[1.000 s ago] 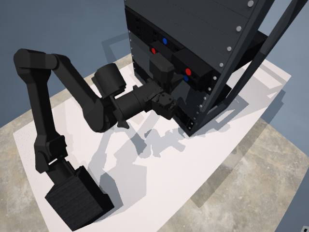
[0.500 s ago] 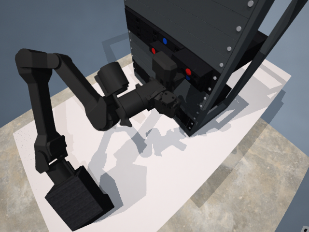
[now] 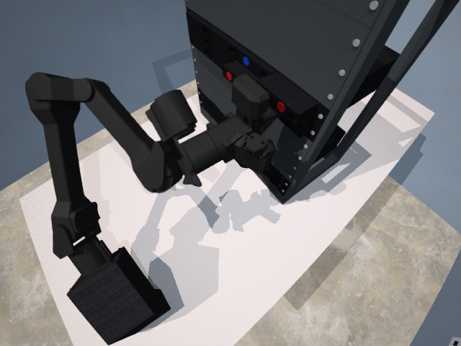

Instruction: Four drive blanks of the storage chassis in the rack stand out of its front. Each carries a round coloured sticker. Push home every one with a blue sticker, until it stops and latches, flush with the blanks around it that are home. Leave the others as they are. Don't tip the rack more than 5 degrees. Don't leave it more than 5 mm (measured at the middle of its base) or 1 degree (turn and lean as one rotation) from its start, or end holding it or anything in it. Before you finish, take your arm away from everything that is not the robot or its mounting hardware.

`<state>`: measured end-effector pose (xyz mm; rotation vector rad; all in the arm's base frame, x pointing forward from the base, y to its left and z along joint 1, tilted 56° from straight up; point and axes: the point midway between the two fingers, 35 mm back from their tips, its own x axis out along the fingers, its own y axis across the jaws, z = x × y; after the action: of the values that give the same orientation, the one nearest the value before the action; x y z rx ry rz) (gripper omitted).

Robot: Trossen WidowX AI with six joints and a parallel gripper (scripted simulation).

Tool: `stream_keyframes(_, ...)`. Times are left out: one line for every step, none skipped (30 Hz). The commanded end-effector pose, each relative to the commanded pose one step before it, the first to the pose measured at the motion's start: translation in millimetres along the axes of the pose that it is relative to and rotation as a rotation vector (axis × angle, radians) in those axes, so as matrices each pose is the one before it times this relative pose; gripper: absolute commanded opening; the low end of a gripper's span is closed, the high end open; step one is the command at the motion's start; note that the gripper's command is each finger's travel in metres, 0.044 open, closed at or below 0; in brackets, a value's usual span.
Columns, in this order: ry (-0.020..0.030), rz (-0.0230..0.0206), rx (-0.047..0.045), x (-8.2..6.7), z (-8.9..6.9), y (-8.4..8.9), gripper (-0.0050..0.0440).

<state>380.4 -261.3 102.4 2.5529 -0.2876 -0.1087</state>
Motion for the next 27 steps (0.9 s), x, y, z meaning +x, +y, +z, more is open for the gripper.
stream_keyframes(0.01146, 0.02038, -0.00982, 5.35, -4.72, 8.41, 0.0000)
stream_keyframes(0.00000, 0.00000, 0.00000, 0.00, 0.00, 0.00, 0.0000)
stream_keyframes(0.00000, 0.00000, 0.00000, 0.00, 0.00, 0.00, 0.0000)
stream_keyframes(0.00000, 0.00000, 0.00000, 0.00, 0.00, 0.00, 0.0000)
stream_keyframes(0.00000, 0.00000, 0.00000, 0.00, 0.00, 0.00, 0.0000)
stream_keyframes(0.00000, 0.00000, 0.00000, 0.00, 0.00, 0.00, 0.0000)
stream_keyframes(0.00000, 0.00000, 0.00000, 0.00, 0.00, 0.00, 0.0000)
stream_keyframes(0.00000, 0.00000, 0.00000, 0.00, 0.00, 0.00, 0.0000)
stream_keyframes(0.00000, 0.00000, 0.00000, 0.00, 0.00, 0.00, 0.0000)
stream_keyframes(0.00000, 0.00000, 0.00000, 0.03, 0.00, 0.01, 0.0000)
stream_keyframes(0.00000, 0.00000, 0.00000, 0.19, -0.01, 0.06, 0.0000)
stream_keyframes(0.00000, 0.00000, 0.00000, 0.40, -0.02, 0.11, 0.0000)
stream_keyframes(0.00000, 0.00000, 0.00000, 0.56, -0.02, 0.16, 0.0000)
stream_keyframes(0.00000, 0.00000, 0.00000, 0.62, -0.03, 0.18, 0.0000)
stream_keyframes(0.00000, 0.00000, 0.00000, 0.00, 0.00, 0.00, 0.0000)
stream_keyframes(0.00000, 0.00000, 0.00000, 0.00, 0.00, 0.00, 0.0000)
stream_keyframes(0.00000, 0.00000, 0.00000, 0.56, -0.03, 0.16, 0.0000)
stream_keyframes(0.00000, 0.00000, 0.00000, 0.40, -0.02, 0.11, 0.0000)
stream_keyframes(0.00000, 0.00000, 0.00000, 0.19, -0.01, 0.06, 0.0000)
stream_keyframes(0.00000, 0.00000, 0.00000, 0.03, 0.00, 0.01, 0.0000)
stream_keyframes(0.00000, 0.00000, 0.00000, 0.00, 0.00, 0.00, 0.0000)
stream_keyframes(0.00000, 0.00000, 0.00000, 0.00, 0.00, 0.00, 0.0000)
stream_keyframes(0.00000, 0.00000, 0.00000, 0.00, 0.00, 0.00, 0.0000)
stream_keyframes(0.00000, 0.00000, 0.00000, 0.00, 0.00, 0.00, 0.0000)
stream_keyframes(0.00000, 0.00000, 0.00000, 0.00, 0.00, 0.00, 0.0000)
stream_keyframes(0.00000, 0.00000, 0.00000, 0.00, 0.00, 0.00, 0.0000)
stream_keyframes(0.00000, 0.00000, 0.00000, 0.00, 0.00, 0.00, 0.0000)
